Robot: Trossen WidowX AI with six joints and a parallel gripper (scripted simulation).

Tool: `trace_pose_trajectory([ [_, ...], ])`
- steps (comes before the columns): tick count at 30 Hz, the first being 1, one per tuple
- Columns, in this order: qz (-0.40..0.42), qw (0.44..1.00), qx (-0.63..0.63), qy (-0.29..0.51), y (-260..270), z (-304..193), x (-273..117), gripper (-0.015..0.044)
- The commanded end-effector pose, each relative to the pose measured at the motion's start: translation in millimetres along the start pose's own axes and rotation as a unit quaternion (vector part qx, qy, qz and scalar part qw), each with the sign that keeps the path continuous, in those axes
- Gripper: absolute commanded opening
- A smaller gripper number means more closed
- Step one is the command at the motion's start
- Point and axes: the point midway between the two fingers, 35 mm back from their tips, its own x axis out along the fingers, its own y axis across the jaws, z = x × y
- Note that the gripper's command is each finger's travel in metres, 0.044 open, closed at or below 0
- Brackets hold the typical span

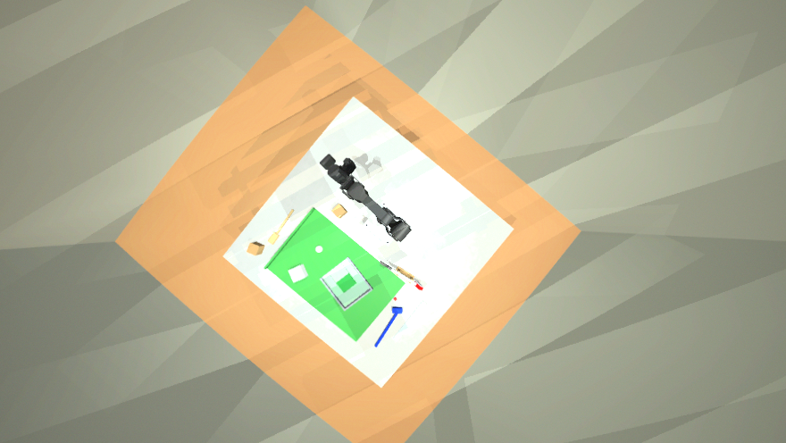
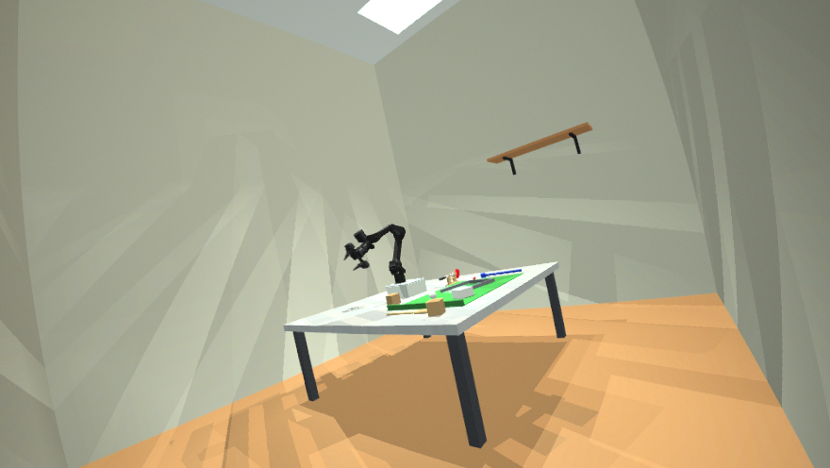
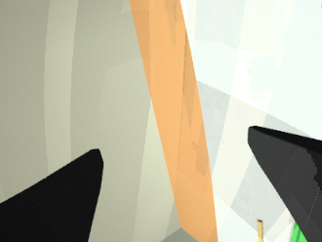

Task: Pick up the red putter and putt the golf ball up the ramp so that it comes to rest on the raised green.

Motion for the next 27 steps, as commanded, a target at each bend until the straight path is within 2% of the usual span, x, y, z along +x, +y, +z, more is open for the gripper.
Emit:
trace_pose_trajectory([
  [1, -0.002, 1.000, -0.007, 0.004, -1, -3, 0, 0.0426],
  [4, -0.022, 0.992, -0.110, 0.058, -14, -42, 2, 0.0440],
  [7, -0.037, 0.961, -0.242, 0.130, -34, -92, -3, 0.0440],
  [10, -0.038, 0.906, -0.370, 0.201, -58, -138, -15, 0.0440],
  [14, -0.002, 0.812, -0.516, 0.273, -88, -189, -40, 0.0440],
  [20, 0.048, 0.604, -0.697, 0.383, -149, -249, -90, 0.0440],
  [27, 0.159, 0.259, -0.824, 0.478, -235, -288, -172, 0.0440],
])
